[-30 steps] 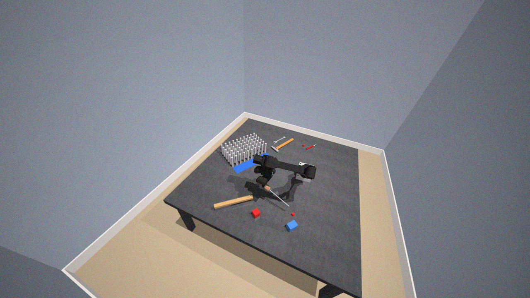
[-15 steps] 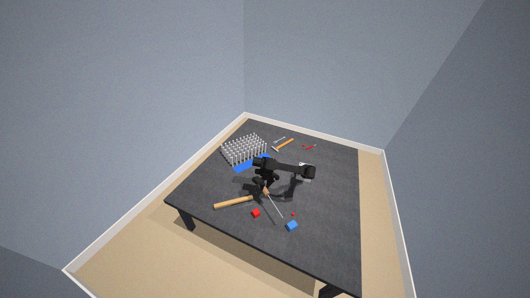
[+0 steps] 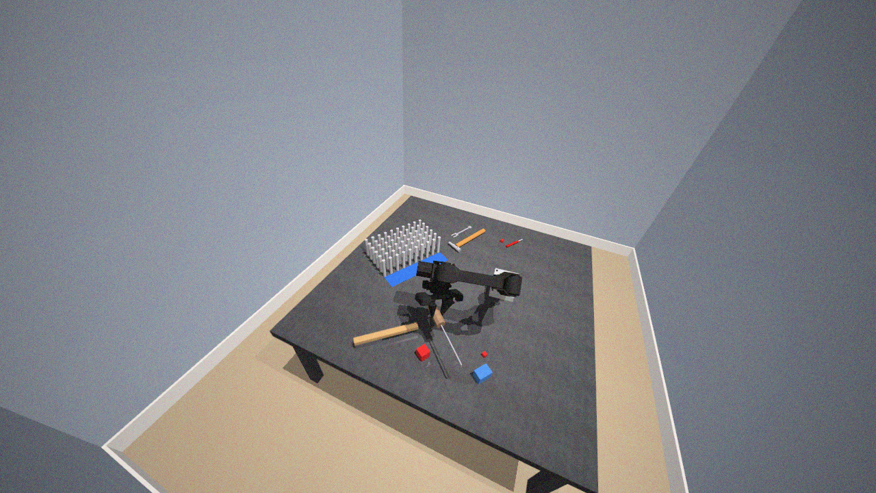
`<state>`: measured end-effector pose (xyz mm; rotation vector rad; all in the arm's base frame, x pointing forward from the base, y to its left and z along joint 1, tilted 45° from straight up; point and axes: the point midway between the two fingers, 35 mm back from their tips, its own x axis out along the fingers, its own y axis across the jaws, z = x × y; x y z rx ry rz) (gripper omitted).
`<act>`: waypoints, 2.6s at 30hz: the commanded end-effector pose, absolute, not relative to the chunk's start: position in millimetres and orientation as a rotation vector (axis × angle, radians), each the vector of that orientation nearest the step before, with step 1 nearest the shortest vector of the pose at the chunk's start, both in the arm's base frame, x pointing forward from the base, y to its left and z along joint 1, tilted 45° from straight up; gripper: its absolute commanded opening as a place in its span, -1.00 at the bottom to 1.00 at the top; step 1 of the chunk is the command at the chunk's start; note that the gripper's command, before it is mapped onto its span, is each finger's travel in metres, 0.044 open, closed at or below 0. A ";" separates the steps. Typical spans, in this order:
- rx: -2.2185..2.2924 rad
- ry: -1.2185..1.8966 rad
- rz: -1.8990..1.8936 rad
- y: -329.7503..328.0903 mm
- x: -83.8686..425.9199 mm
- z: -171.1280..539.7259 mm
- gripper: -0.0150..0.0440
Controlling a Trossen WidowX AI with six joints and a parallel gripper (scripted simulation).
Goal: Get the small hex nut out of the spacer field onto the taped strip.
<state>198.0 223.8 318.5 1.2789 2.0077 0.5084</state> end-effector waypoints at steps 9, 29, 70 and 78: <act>1.280 2.014 0.507 228.7 198.1 313.9 -0.49; 1.269 2.014 0.502 237.0 198.8 303.7 -0.49; 1.255 2.013 0.494 254.1 198.4 284.2 -0.49; 1.254 2.013 0.494 257.5 198.1 280.6 -0.49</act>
